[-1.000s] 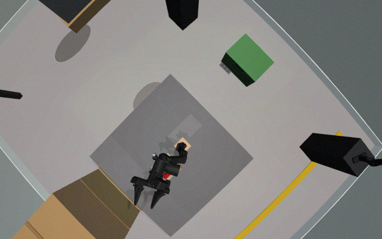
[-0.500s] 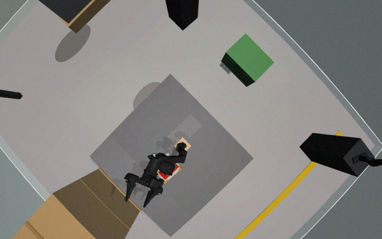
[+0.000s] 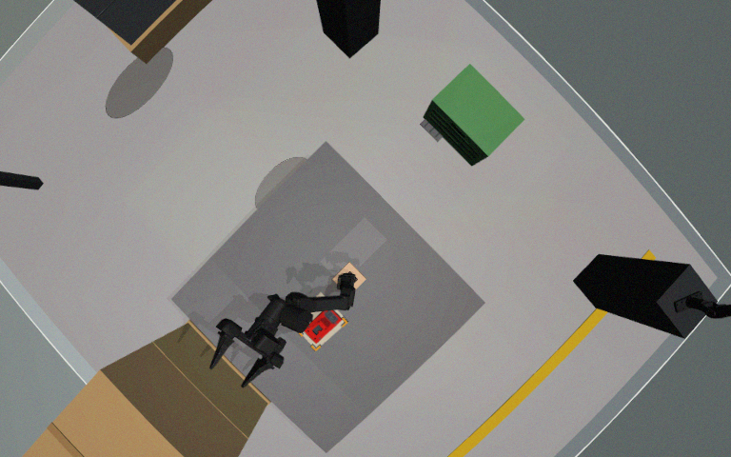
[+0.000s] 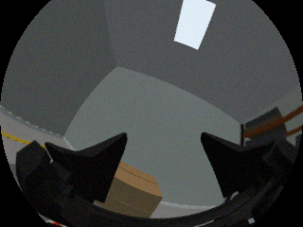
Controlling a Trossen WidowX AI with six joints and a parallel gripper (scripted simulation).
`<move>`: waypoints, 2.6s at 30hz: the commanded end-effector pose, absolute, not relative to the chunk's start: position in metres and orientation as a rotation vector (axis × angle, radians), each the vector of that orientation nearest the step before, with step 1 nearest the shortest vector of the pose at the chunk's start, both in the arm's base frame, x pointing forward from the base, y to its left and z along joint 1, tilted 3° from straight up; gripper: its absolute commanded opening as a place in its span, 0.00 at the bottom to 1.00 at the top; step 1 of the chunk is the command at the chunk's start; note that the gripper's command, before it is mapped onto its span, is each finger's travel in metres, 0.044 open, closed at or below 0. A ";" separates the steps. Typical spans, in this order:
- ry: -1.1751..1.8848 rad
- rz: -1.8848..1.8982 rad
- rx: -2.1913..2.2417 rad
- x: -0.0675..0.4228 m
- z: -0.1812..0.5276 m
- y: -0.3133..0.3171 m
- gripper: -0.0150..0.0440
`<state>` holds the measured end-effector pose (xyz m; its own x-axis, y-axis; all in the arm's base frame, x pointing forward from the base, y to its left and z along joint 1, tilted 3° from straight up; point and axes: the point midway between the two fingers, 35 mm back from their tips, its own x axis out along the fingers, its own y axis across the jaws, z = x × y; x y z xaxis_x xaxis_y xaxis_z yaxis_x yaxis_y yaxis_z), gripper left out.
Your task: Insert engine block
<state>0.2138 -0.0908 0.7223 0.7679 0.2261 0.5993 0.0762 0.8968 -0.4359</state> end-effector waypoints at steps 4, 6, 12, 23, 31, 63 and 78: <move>-0.641 -0.006 -0.474 0.243 0.703 -0.123 1.00; -0.623 -0.028 -0.484 0.250 0.697 -0.130 1.00; -0.559 -0.091 -0.517 0.271 0.679 -0.151 1.00; -0.413 -0.182 -0.596 0.308 0.638 -0.183 1.00; -0.278 -0.221 -0.654 0.336 0.600 -0.201 1.00; 0.312 -0.107 -1.055 0.403 0.429 -0.231 1.00; 0.567 0.127 -1.267 0.409 0.342 -0.218 1.00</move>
<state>0.4090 -0.2218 0.3664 0.8898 -0.2235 -0.3978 -0.3051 0.3569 -0.8829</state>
